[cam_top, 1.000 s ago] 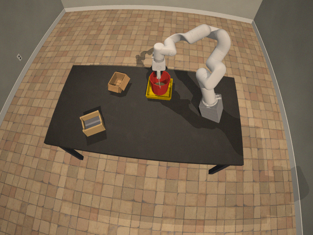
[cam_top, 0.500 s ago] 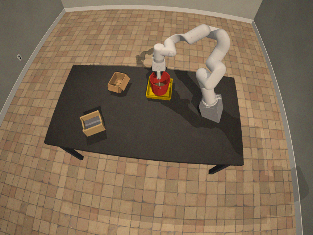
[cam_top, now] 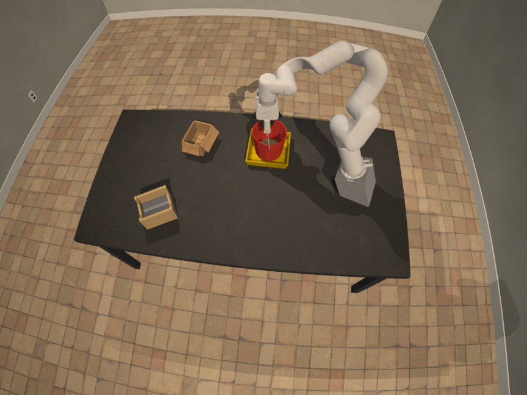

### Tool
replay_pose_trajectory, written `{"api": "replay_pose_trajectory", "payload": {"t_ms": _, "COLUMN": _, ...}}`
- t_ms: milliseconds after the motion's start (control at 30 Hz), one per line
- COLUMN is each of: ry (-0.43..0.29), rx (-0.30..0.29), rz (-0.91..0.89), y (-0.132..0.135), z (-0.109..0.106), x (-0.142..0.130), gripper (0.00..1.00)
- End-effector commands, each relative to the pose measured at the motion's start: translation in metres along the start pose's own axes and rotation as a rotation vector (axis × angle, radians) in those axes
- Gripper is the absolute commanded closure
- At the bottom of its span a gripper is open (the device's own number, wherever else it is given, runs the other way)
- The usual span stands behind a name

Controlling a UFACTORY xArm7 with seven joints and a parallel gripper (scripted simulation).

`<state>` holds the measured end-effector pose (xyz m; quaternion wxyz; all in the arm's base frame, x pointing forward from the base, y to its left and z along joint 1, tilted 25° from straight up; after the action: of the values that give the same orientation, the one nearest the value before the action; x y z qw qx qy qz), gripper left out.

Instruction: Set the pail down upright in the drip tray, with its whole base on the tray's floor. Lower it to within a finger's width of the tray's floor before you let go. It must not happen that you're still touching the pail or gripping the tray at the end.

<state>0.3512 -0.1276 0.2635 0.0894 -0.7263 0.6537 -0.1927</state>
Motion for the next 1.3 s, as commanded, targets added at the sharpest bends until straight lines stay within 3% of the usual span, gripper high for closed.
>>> {"api": "replay_pose_trajectory", "payload": {"t_ms": 0, "ry": 0.001, "rx": 0.004, "rz": 0.0, "y": -0.0012, "z": -0.0012, "x": 0.0006, "gripper": 1.0}}
{"api": "replay_pose_trajectory", "payload": {"t_ms": 267, "ry": 0.001, "rx": 0.004, "rz": 0.0, "y": -0.0012, "z": -0.0012, "x": 0.0006, "gripper": 1.0}}
{"api": "replay_pose_trajectory", "payload": {"t_ms": 300, "ry": 0.001, "rx": 0.004, "rz": 0.0, "y": -0.0012, "z": -0.0012, "x": 0.0006, "gripper": 0.0}}
{"api": "replay_pose_trajectory", "payload": {"t_ms": 1267, "ry": 0.001, "rx": 0.004, "rz": 0.0, "y": -0.0012, "z": -0.0012, "x": 0.0006, "gripper": 0.0}}
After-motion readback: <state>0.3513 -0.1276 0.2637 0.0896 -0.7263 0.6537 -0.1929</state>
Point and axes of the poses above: the point where the finger pads meet when closed, its own z axis out along the fingers, its own y axis across the jaws, x = y × z, the point moved 1 cm from there along -z, back along the fingers, and after that the axes turned 1 degree about z, right-handed, at the moved point
